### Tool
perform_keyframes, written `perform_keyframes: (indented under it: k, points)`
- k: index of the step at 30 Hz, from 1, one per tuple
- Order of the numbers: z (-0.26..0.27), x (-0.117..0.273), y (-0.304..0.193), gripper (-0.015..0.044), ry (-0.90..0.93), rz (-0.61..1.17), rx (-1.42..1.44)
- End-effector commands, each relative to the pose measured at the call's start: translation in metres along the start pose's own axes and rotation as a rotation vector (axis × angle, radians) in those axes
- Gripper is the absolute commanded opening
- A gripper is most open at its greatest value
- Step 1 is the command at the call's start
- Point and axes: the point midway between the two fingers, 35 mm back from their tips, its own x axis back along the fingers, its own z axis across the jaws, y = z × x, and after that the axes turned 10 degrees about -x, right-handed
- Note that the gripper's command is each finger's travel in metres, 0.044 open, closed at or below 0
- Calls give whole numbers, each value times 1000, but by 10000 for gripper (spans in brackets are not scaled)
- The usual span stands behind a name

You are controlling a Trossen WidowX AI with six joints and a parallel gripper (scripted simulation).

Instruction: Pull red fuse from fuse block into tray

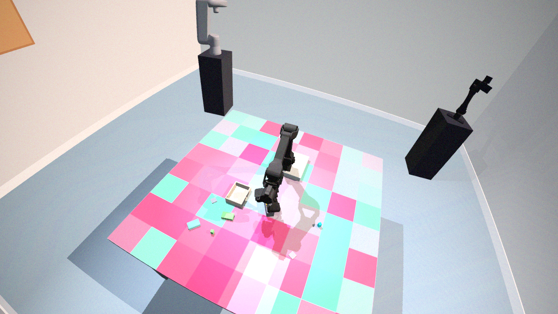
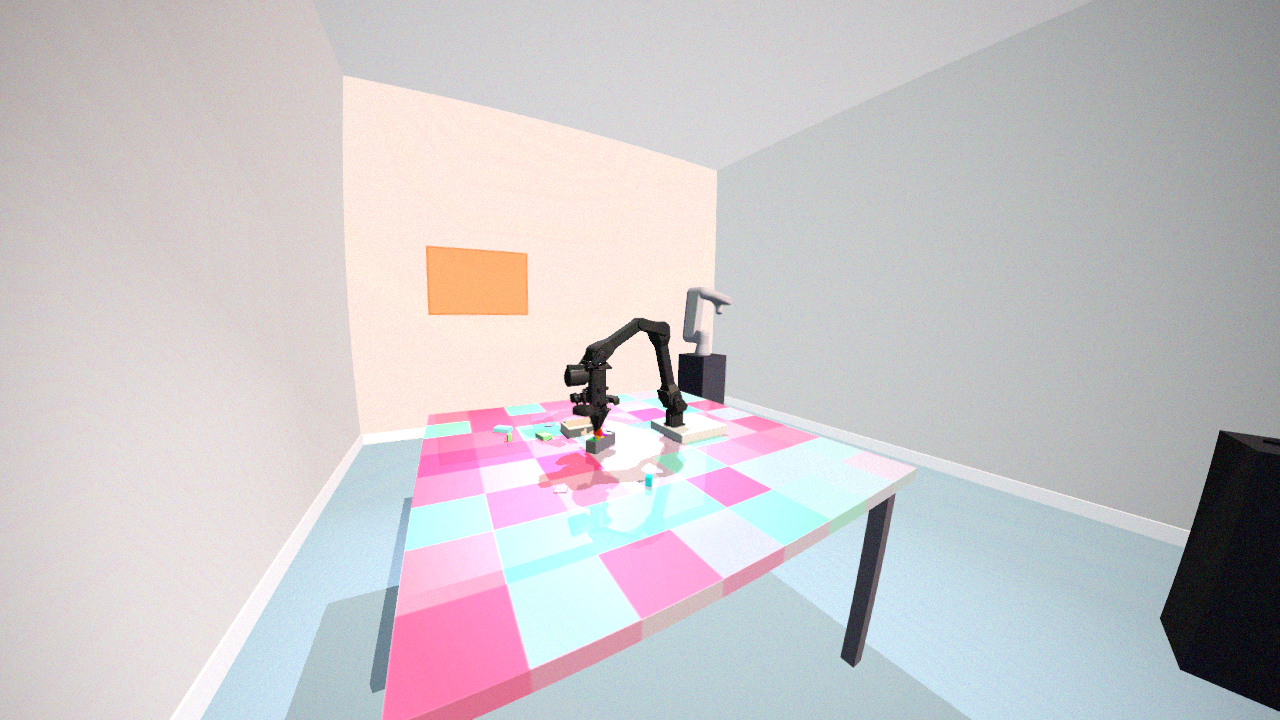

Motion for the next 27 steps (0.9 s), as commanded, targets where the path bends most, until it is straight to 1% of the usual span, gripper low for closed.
perform_keyframes:
  k: [1, 14, 27]
  points:
    - [1, 3, -1, 0, 3, 4, 1]
    - [0, 9, -1, 0, 3, 5, 1]
    - [0, 30, -1, 0, 3, 5, 1]
